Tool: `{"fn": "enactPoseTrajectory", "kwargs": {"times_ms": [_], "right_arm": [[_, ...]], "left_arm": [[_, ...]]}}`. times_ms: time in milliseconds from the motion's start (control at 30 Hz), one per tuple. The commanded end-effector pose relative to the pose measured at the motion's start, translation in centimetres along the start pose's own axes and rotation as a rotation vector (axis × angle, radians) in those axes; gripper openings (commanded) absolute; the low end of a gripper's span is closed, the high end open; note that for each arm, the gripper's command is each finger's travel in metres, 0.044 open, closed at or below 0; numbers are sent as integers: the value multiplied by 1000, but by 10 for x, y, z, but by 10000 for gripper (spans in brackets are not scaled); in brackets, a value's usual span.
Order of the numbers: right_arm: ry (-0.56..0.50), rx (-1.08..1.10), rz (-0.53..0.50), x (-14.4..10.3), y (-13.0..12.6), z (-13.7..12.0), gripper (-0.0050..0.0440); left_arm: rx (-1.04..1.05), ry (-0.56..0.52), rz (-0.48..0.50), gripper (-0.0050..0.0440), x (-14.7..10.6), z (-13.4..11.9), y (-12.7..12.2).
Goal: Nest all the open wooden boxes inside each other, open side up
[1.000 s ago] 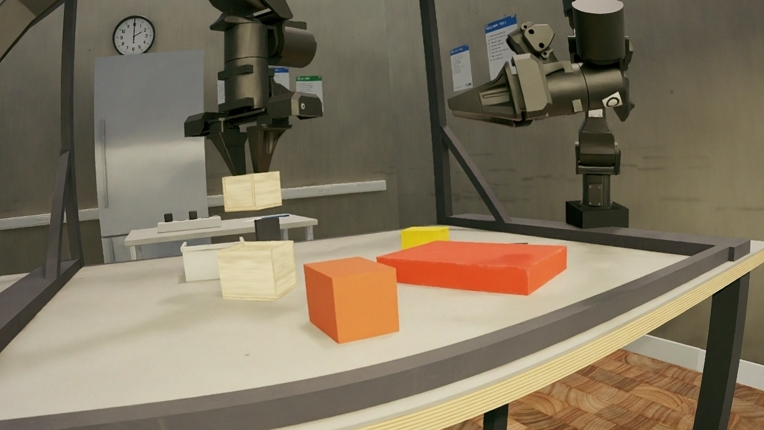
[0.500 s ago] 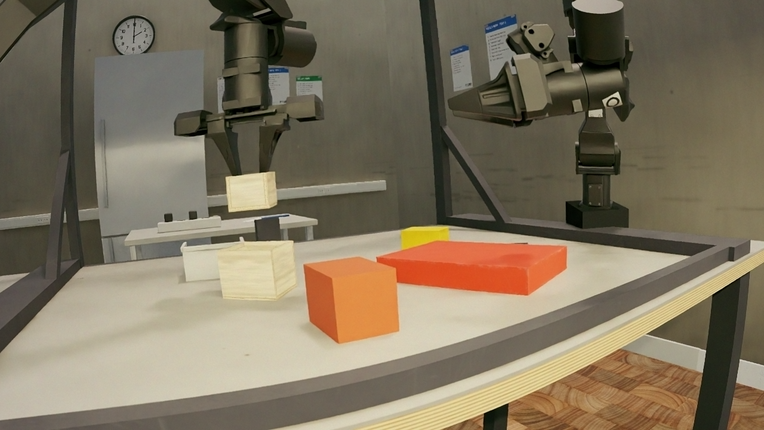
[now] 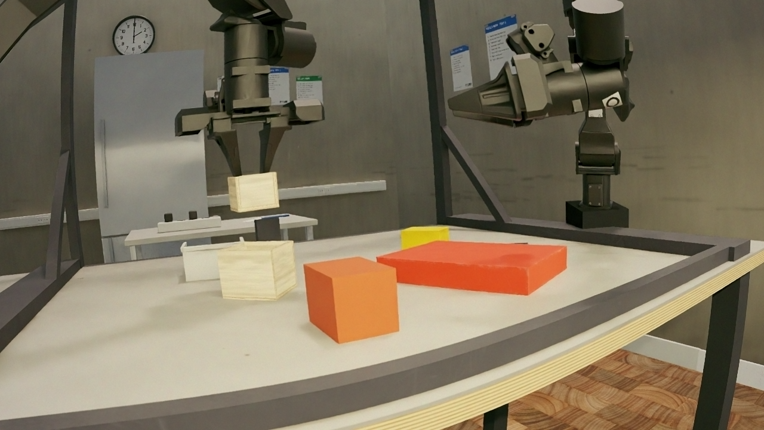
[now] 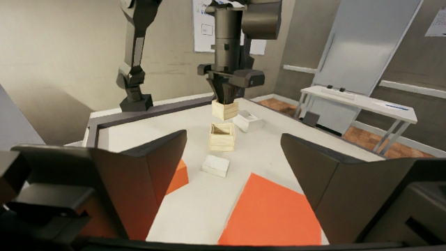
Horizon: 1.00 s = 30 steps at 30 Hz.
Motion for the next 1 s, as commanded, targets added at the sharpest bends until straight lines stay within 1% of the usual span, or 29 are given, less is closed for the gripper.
{"fn": "enactPoseTrajectory", "kwargs": {"times_ms": [0,400,467,733,833,967], "right_arm": [[-2,-134,2,1,-1,1,207],[8,-550,9,3,-1,-2,207],[8,-550,9,3,-1,-2,207],[11,-824,18,4,0,-3,207],[11,-883,20,5,0,-4,207],[11,-894,20,5,0,-3,207]], "left_arm": [[26,-7,3,400,-1,7,1],[26,-7,3,400,-1,7,1],[26,-7,3,400,-1,7,1],[26,-7,3,400,-1,7,1],[26,-7,3,400,-1,7,1],[26,-7,3,400,-1,7,1]]}}
Point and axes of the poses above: on each arm, the point midway between the two fingers, 35 mm back from their tips, its own x axis out along the fingers, its own y axis across the jaws, z = x × y, the point moved 1 cm from there along -x, back along the fingers, and after that the axes turned 5 degrees about x, right-handed, at the moved point
